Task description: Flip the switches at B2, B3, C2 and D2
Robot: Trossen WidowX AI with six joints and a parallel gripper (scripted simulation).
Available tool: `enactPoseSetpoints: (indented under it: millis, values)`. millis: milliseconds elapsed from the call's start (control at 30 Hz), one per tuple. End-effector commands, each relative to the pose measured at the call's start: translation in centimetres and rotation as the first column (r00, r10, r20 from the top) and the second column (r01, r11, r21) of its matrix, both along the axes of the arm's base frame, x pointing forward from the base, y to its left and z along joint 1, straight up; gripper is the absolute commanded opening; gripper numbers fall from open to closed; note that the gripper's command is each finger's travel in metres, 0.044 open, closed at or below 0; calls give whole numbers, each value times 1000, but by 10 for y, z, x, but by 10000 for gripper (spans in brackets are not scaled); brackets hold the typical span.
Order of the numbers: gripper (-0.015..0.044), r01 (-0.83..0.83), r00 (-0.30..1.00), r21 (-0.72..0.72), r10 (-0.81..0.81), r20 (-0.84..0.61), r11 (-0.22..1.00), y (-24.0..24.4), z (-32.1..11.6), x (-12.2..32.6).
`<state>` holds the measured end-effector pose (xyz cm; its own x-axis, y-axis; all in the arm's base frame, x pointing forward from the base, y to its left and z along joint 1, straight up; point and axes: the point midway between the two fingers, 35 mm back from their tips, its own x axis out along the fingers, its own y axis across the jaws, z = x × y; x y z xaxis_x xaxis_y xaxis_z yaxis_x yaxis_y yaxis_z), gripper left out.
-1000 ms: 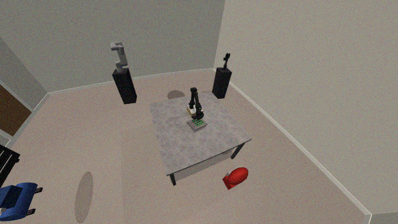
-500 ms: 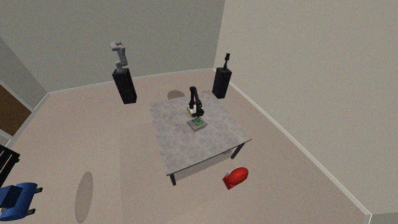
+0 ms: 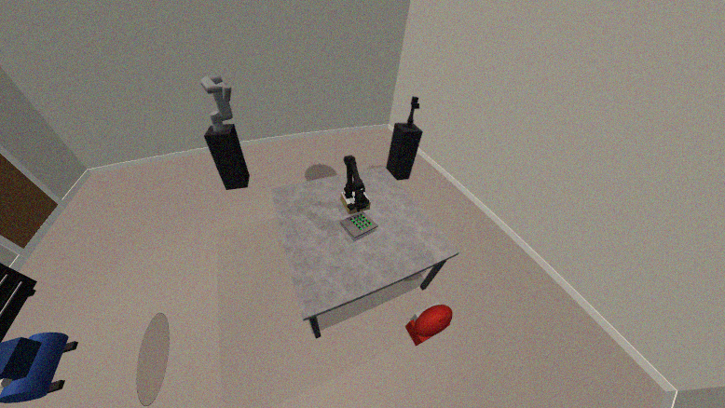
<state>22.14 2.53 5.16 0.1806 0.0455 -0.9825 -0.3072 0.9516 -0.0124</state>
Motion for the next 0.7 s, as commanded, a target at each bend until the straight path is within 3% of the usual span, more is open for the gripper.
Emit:
enactPoseSetpoints:
  millis: [0, 667]
  values:
    - [0, -2, 1000, 5, 2, -6, 1000, 0, -27, -4]
    - [0, -2, 1000, 5, 2, -5, 1000, 1, -45, -1]
